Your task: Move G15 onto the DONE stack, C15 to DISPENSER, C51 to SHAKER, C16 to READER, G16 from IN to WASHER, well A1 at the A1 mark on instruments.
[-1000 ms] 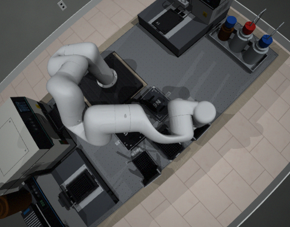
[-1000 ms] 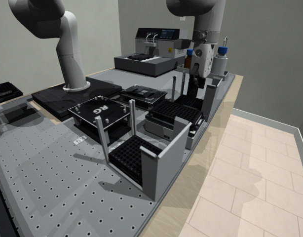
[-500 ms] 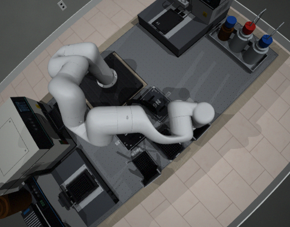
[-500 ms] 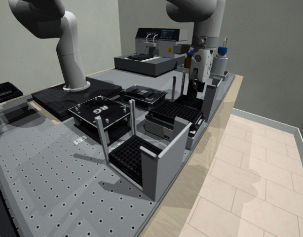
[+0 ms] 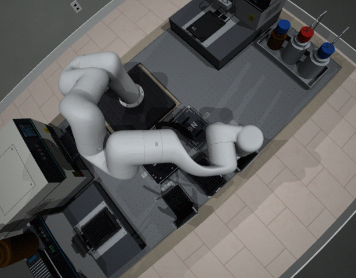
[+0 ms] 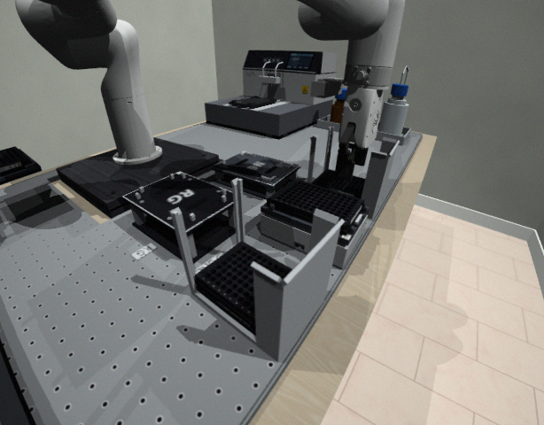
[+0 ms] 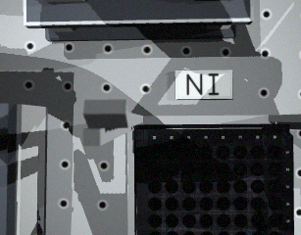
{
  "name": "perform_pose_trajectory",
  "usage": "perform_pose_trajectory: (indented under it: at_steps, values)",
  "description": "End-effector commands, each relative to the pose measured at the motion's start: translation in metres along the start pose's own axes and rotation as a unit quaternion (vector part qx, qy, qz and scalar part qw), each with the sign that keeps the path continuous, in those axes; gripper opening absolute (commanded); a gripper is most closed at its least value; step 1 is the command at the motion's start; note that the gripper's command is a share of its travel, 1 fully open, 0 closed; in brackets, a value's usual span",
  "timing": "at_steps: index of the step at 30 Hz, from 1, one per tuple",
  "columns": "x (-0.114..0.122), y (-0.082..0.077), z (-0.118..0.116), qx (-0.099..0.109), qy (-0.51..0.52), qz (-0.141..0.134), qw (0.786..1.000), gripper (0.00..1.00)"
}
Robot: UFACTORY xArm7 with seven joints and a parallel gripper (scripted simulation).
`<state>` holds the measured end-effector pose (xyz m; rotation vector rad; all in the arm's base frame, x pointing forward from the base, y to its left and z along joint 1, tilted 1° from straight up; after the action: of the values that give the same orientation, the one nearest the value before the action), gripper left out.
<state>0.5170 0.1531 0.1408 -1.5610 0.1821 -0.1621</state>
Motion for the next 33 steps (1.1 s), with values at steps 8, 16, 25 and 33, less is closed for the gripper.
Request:
perform_pose_trajectory:
  at_steps: [8,16,25,33]
  values:
    - [0.001,0.008,0.001,0.001,0.000,-0.002,1.000,1.00]
    - [0.001,0.016,0.001,0.001,0.000,-0.002,1.000,1.00]
    - [0.001,0.016,0.001,0.001,0.000,-0.002,1.000,1.00]
    - [0.001,0.016,0.001,0.001,0.000,-0.002,1.000,1.00]
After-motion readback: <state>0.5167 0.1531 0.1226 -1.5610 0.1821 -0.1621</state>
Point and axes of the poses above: the point where the finger pads meet when closed, its own y axis out along the fingers, its own z axis across the jaws, x = y × z, the point moved 10 cm from there along -y, back along the fingers, and after that the axes turned 15 degrees about y, right-handed, at the moved point
